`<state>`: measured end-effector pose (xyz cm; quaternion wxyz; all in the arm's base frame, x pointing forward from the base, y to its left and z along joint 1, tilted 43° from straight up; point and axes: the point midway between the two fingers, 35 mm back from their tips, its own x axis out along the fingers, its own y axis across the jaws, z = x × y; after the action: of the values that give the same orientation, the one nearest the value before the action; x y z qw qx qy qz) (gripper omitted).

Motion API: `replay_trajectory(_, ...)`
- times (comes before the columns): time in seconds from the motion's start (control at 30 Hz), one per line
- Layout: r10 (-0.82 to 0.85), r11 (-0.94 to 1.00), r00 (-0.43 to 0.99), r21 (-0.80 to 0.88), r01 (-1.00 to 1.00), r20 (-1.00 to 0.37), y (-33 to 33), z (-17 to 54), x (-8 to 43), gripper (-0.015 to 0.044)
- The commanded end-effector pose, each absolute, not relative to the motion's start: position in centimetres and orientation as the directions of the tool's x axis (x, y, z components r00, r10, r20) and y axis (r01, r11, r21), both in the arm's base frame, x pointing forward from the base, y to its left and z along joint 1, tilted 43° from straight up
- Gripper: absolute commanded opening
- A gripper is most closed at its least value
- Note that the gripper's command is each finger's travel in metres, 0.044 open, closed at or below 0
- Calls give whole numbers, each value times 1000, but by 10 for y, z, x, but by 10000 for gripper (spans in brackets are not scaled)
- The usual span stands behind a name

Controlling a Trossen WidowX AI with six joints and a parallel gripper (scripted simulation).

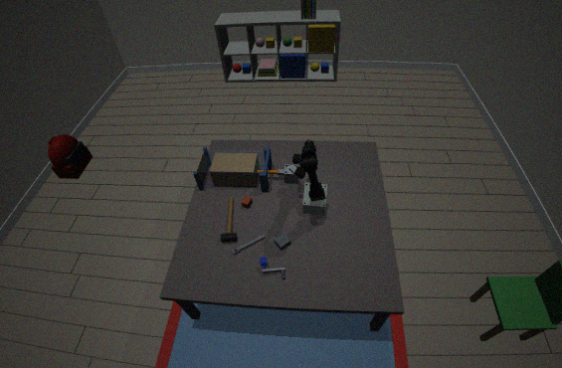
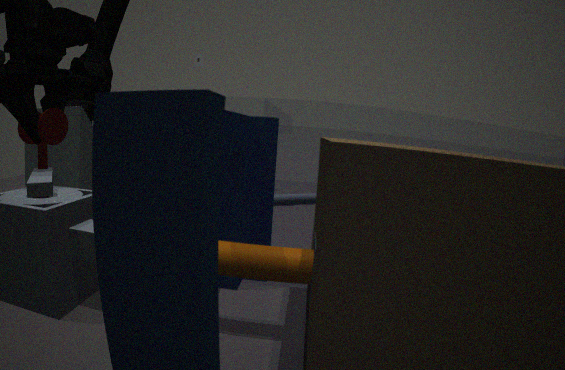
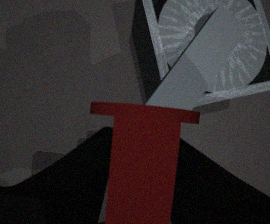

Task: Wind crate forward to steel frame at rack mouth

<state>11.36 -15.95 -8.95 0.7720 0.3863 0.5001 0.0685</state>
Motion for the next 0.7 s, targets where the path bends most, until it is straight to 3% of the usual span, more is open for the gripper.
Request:
replay_trajectory(0.0,487,704,469,649,288,-736,-165,-97,106,0)
replay_trajectory(0.67,486,705,468,648,289,-738,-179,-110,93,0)
